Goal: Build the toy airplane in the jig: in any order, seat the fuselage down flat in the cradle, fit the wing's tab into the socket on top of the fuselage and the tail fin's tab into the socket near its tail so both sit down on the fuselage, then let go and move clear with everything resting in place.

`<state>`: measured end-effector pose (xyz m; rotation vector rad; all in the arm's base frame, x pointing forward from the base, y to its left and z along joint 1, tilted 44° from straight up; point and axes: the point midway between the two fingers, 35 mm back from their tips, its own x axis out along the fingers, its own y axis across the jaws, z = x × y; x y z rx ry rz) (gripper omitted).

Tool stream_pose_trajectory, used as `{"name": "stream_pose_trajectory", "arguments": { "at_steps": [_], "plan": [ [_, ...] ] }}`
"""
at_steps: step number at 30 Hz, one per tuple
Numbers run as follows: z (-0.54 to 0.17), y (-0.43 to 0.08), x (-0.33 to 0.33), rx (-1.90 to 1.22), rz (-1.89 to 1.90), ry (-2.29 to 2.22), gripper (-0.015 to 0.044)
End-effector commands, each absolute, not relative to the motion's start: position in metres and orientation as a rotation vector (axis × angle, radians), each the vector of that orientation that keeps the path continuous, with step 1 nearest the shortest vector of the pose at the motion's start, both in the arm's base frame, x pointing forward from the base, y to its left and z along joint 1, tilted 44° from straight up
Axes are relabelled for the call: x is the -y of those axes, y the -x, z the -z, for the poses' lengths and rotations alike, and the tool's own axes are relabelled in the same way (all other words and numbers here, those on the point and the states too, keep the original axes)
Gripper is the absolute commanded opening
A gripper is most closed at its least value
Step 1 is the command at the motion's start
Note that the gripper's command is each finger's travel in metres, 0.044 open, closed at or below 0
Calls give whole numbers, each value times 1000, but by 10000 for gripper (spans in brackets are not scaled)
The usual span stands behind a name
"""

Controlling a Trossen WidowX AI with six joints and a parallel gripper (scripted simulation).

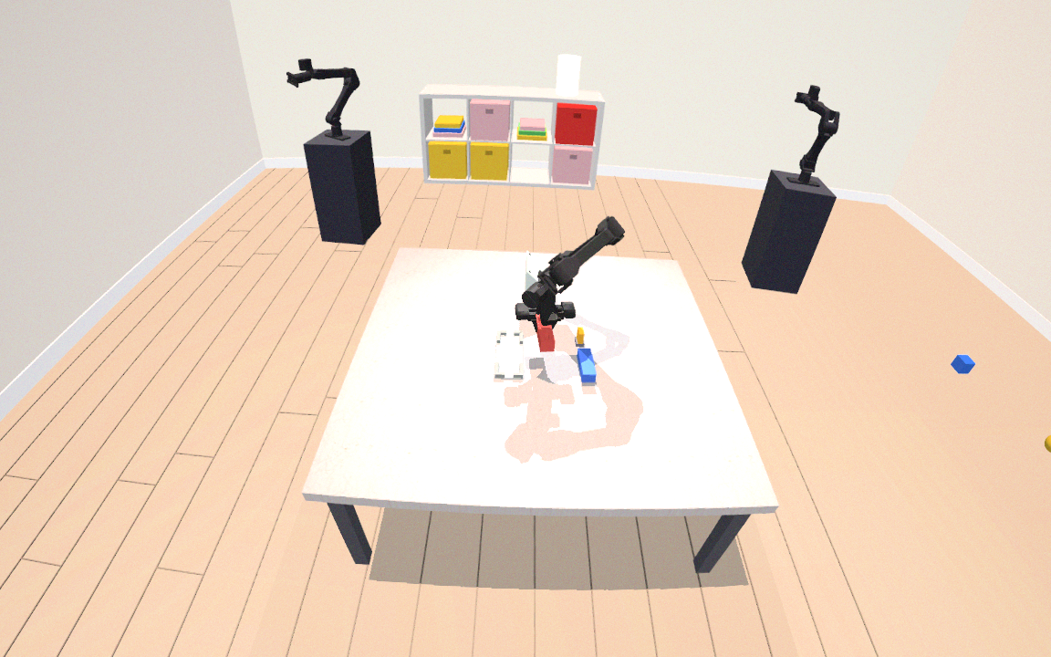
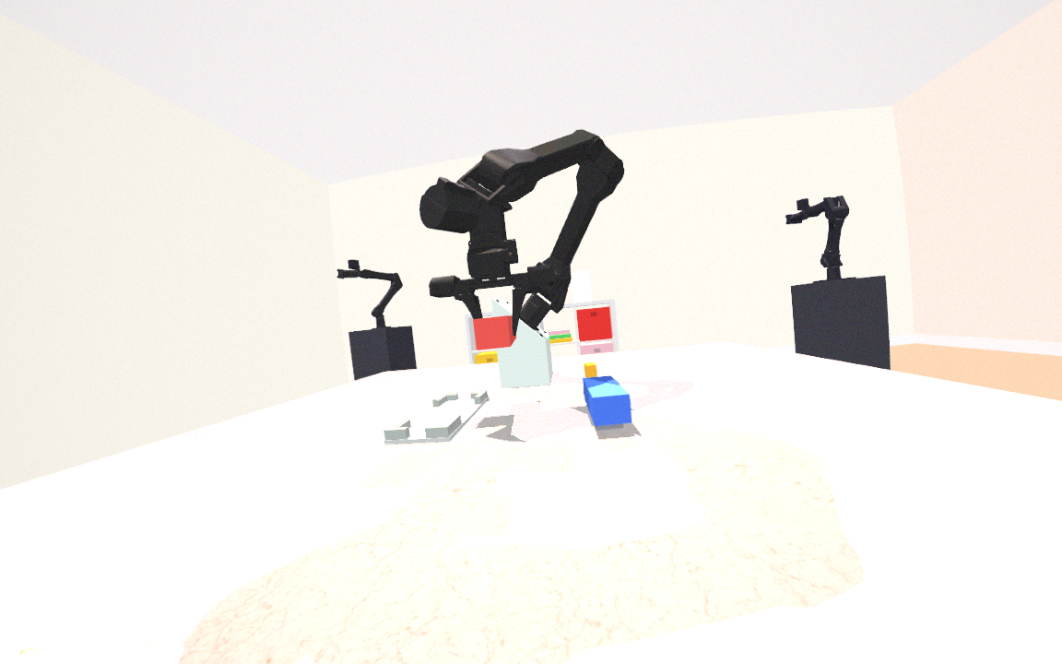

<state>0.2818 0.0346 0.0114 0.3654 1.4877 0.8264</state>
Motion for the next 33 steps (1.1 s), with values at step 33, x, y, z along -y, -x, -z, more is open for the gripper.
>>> {"name": "stream_pose_trajectory", "arguments": {
  "at_steps": [33],
  "plan": [
    [99,-281,10,-1527,-746,-432,0]
  ]
}}
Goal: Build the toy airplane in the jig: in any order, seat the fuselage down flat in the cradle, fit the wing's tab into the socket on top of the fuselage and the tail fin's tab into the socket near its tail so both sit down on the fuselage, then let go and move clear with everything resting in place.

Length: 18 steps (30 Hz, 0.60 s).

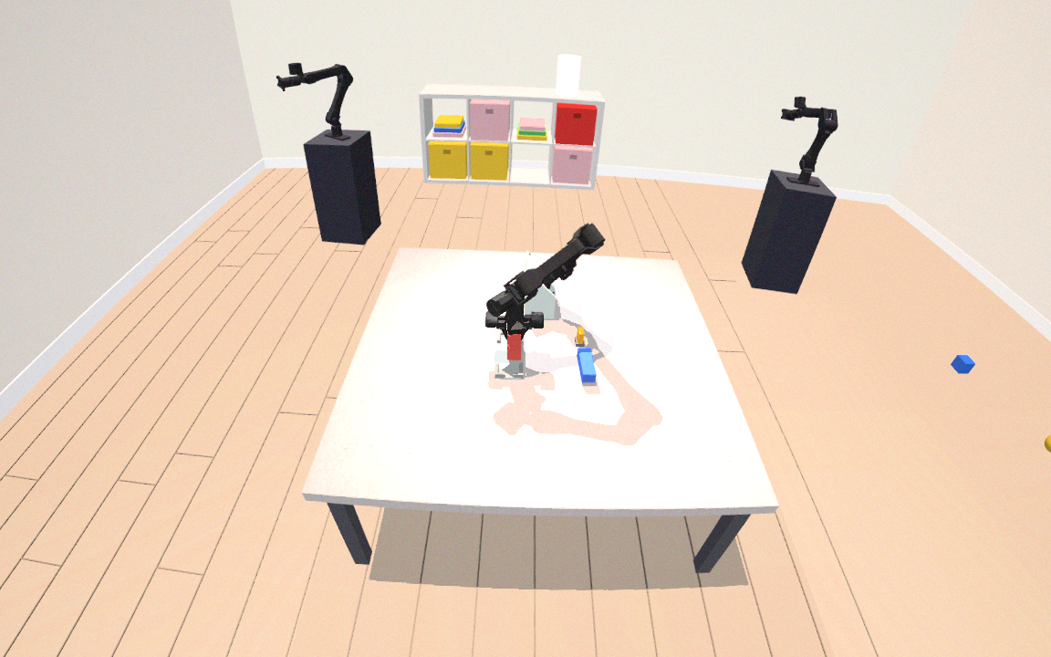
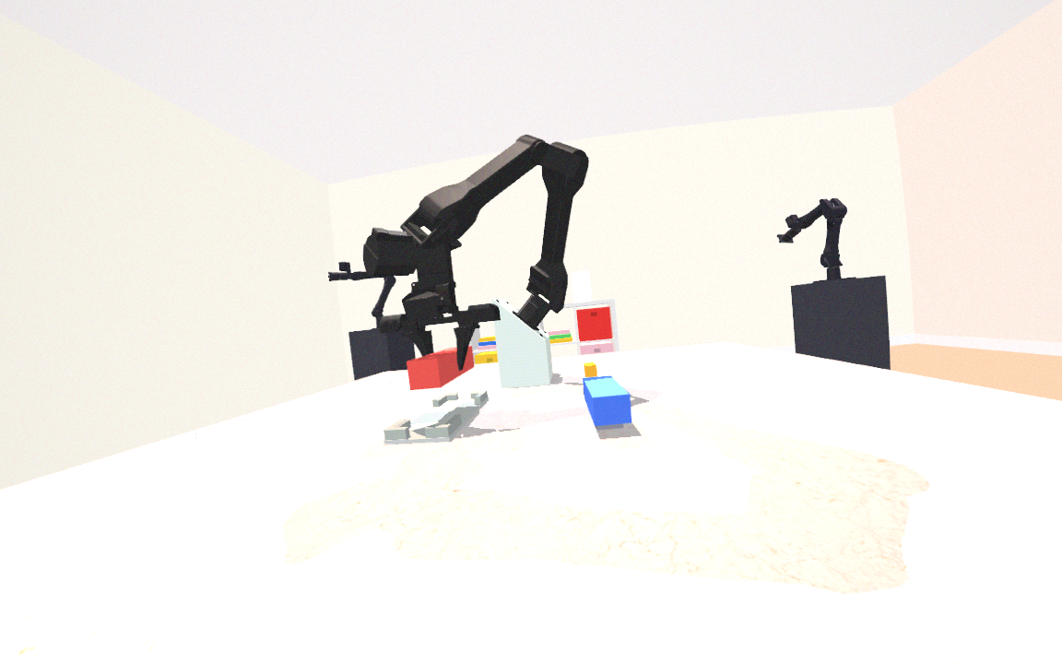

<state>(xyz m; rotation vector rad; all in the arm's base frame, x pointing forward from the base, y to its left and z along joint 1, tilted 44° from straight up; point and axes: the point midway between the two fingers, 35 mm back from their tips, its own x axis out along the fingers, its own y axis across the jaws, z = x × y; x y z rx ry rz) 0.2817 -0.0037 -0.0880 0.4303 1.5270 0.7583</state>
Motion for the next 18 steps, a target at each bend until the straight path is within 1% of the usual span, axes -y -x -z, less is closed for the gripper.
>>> {"name": "stream_pose_trajectory", "arguments": {
  "at_steps": [1,4,11,12,18],
  "plan": [
    [102,-280,11,-1528,-744,-434,0],
    [107,-279,12,-1530,-741,-437,0],
    [107,-279,12,-1530,-741,-437,184],
    [107,-279,12,-1530,-741,-437,195],
    [107,-279,12,-1530,-741,-437,195]
  ]
}}
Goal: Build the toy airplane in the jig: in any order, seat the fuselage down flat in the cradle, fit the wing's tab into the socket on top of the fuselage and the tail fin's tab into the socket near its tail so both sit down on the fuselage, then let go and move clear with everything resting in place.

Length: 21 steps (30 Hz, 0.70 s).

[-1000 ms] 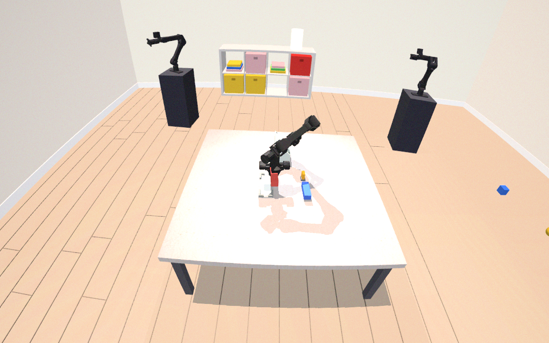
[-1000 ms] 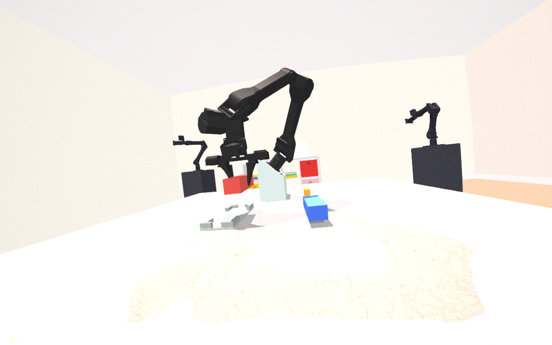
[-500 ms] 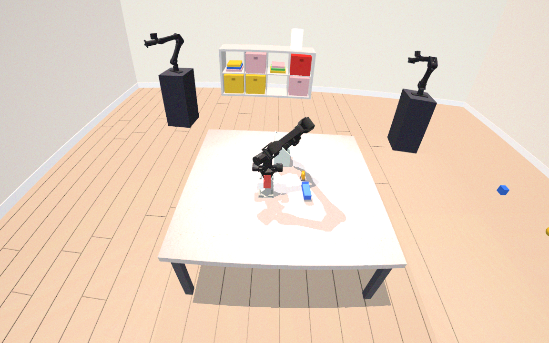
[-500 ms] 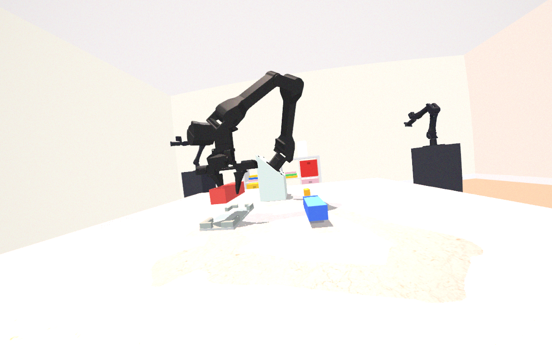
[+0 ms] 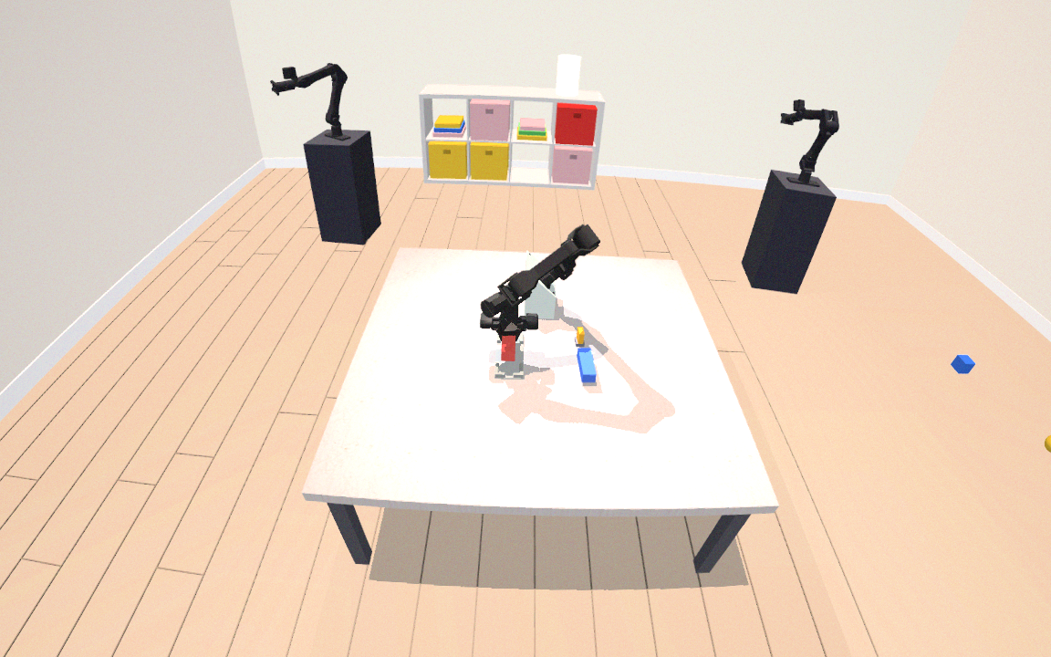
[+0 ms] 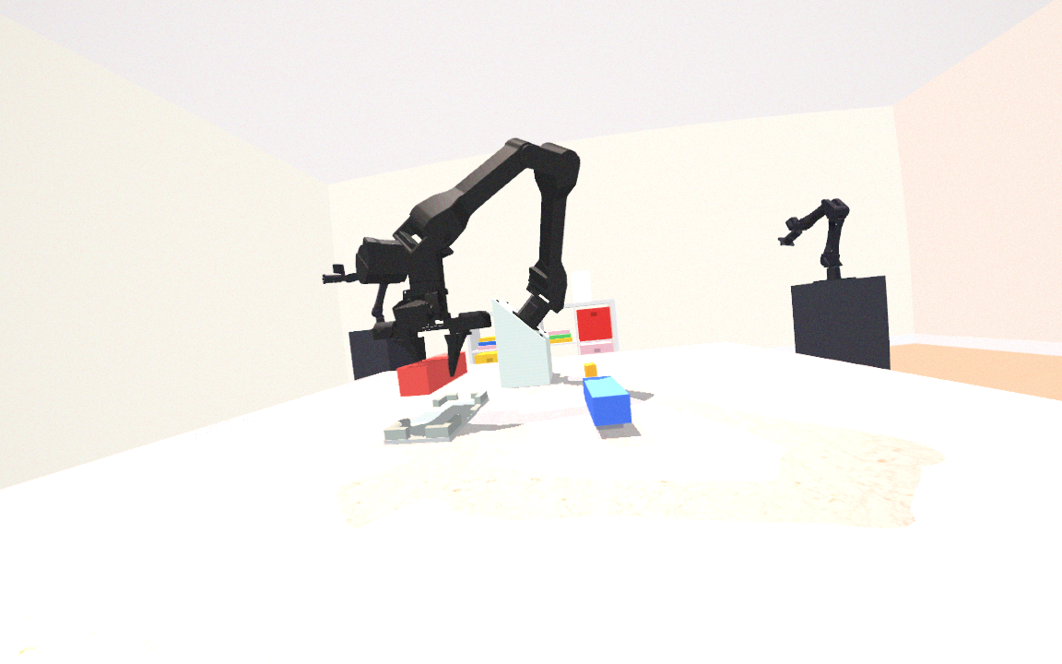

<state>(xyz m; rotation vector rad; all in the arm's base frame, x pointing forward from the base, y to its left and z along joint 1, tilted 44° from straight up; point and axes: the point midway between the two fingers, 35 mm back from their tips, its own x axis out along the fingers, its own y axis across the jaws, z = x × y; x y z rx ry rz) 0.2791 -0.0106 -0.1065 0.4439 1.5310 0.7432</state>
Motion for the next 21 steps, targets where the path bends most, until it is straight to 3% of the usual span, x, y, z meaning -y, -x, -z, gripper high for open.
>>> {"name": "stream_pose_trajectory", "arguments": {
  "at_steps": [1,21],
  "plan": [
    [107,-279,12,-1530,-741,-437,195],
    [112,-279,10,-1530,-741,-437,195]
  ]
}}
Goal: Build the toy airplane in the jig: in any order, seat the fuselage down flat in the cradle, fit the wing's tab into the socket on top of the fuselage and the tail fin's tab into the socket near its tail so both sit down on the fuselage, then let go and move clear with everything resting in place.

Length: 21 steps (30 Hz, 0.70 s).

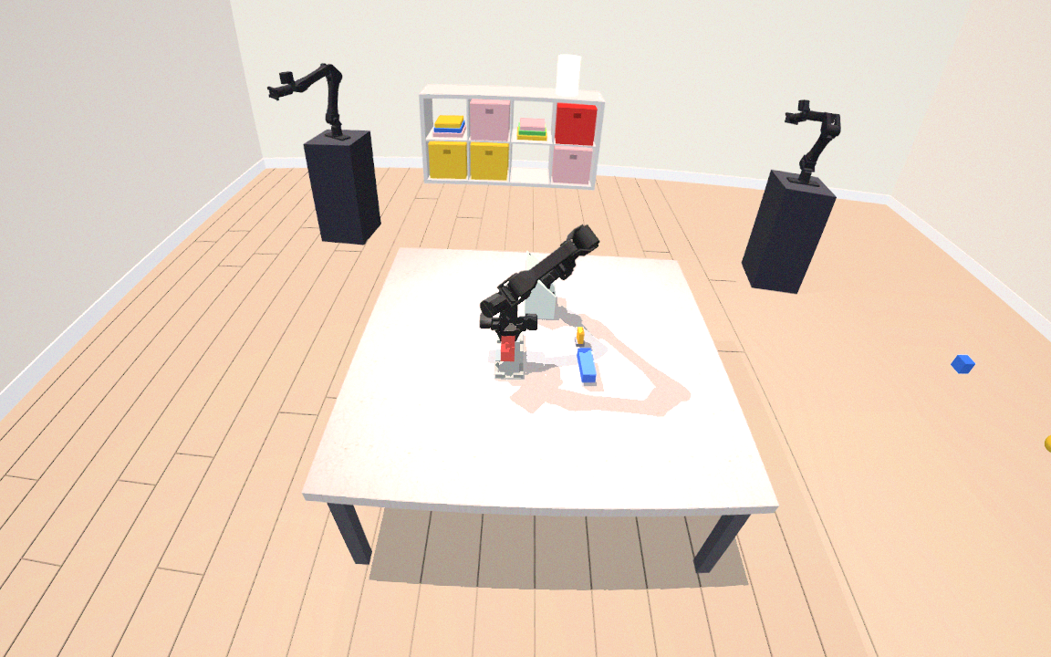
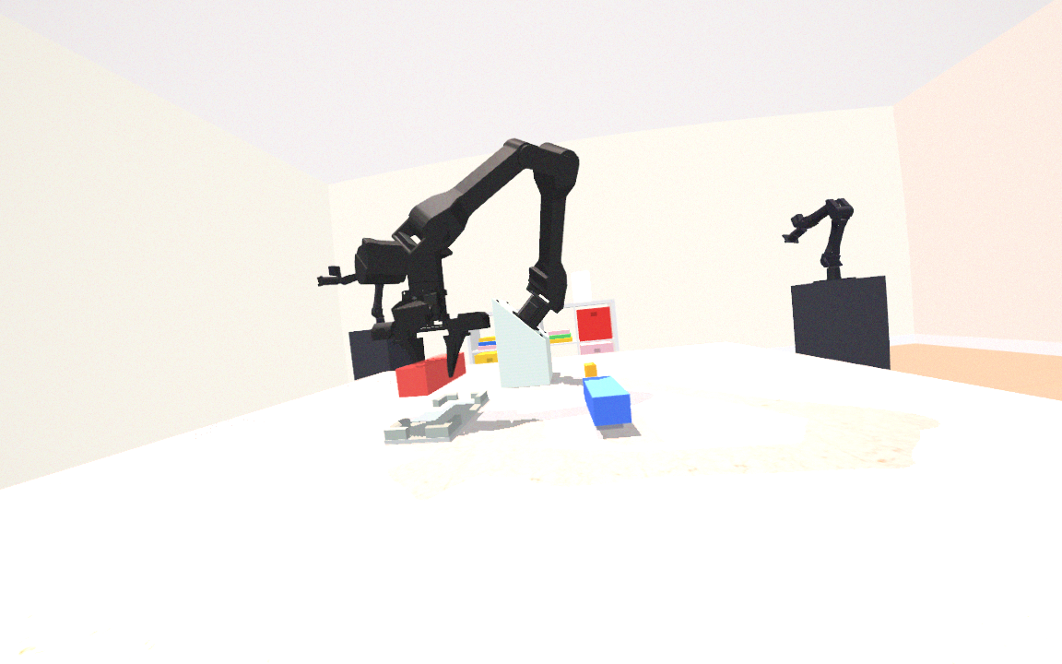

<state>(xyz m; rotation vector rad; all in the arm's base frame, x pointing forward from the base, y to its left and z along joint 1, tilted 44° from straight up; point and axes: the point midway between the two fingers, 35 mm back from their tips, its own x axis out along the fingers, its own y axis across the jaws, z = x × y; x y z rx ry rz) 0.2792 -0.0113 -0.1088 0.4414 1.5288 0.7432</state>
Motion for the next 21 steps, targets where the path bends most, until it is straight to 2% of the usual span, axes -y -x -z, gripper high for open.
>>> {"name": "stream_pose_trajectory", "arguments": {
  "at_steps": [1,21],
  "plan": [
    [113,-279,9,-1530,-741,-437,195],
    [136,-275,-13,-1529,-743,-439,195]
  ]
}}
